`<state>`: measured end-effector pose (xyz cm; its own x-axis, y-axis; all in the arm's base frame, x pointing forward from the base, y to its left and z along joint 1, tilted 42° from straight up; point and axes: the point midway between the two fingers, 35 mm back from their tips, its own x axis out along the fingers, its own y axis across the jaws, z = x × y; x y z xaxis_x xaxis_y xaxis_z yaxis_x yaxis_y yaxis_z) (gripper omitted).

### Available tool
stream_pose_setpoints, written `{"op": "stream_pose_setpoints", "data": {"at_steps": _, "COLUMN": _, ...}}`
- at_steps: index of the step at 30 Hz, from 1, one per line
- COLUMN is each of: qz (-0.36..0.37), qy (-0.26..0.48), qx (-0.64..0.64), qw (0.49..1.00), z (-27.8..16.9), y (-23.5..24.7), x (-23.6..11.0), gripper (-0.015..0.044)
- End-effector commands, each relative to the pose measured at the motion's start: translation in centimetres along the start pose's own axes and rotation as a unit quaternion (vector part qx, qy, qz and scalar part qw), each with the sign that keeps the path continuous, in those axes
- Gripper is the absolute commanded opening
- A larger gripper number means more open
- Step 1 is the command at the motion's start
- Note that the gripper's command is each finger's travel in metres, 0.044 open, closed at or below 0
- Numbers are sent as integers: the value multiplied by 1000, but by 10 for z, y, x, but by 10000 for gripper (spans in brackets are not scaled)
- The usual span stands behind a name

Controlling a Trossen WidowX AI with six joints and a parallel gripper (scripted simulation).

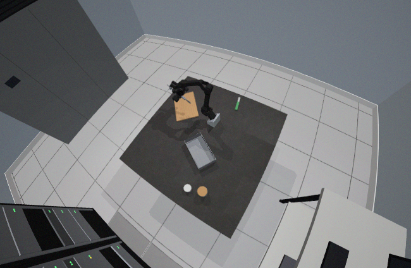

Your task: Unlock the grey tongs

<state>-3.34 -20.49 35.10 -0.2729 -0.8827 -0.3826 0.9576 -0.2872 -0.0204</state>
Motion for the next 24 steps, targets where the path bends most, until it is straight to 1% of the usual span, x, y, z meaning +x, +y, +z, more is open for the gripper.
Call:
{"op": "stream_pose_setpoints", "data": {"at_steps": 1, "qz": 4, "qy": 28, "qx": 10, "qw": 1000, "z": 2, "y": -2, "x": -2, "gripper": -150}}
{"op": "stream_pose_setpoints", "data": {"at_steps": 19, "qz": 18, "qy": 195, "qx": 83, "qw": 977, "z": -5, "y": -8, "x": -11, "gripper": -150}}
{"op": "stream_pose_setpoints", "data": {"at_steps": 24, "qz": 19, "qy": 208, "qx": 92, "qw": 974, "z": -5, "y": -9, "x": -12, "gripper": -150}}
